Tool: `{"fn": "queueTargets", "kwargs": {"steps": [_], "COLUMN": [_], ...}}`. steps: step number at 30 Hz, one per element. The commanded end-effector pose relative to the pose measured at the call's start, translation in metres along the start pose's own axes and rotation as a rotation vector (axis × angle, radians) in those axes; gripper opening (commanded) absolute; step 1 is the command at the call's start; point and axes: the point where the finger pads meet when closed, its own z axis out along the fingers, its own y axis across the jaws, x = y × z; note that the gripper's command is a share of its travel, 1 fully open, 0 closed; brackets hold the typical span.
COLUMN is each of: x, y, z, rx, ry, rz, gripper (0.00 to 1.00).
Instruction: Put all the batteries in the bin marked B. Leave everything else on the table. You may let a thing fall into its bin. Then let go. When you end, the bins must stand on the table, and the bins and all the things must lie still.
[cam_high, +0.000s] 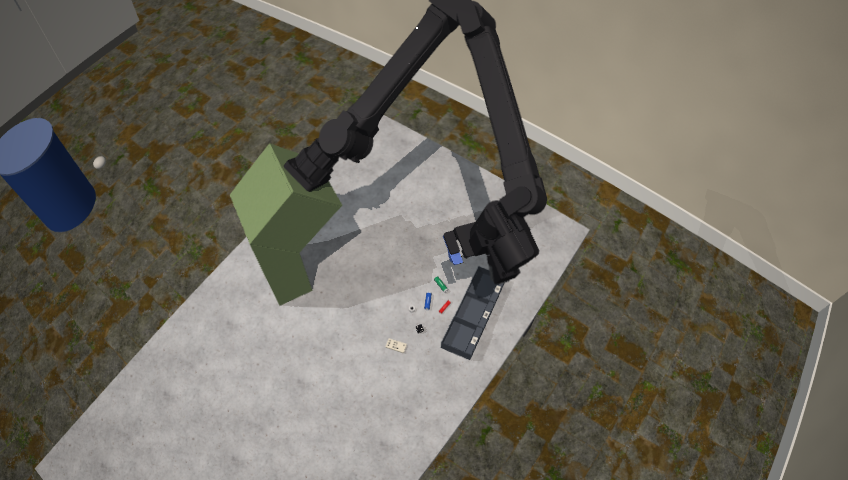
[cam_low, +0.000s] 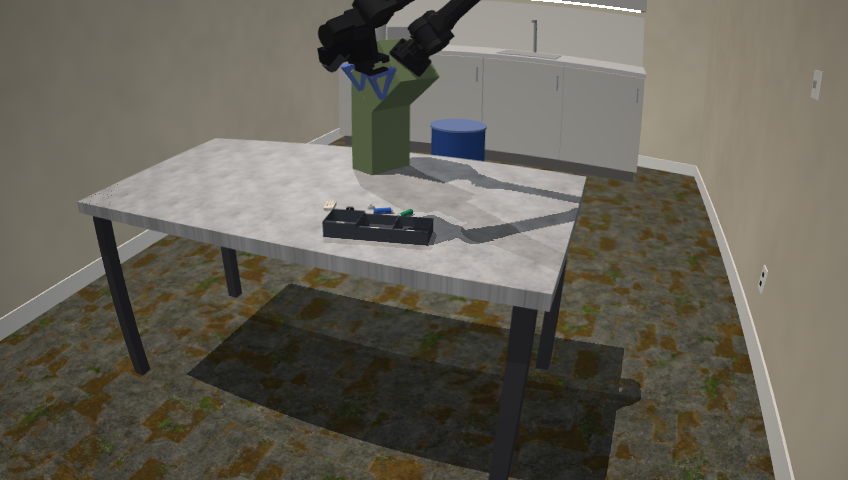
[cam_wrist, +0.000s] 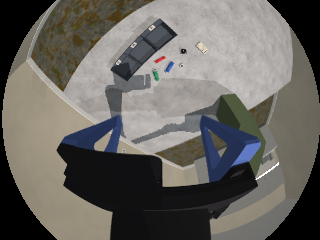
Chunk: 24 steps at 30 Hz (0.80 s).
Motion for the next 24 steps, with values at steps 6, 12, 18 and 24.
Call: {"fn": "queueTargets", "kwargs": {"steps": [6,12,18,24], "x": [-0.0009,-0.0009,0.0,0.0], "y": [0.0008,0.0008,-0.0001,-0.0001], "z": [-0.0026,-0.0026,-0.0002,-0.0002], "rx": [-0.002,-0.002,0.0,0.0], "ry": [-0.007,-0.007,0.0,0.0], "rz": [-0.002,-0.002,0.0,0.0], "gripper": [1.0,1.0,0.09,0.09]}}
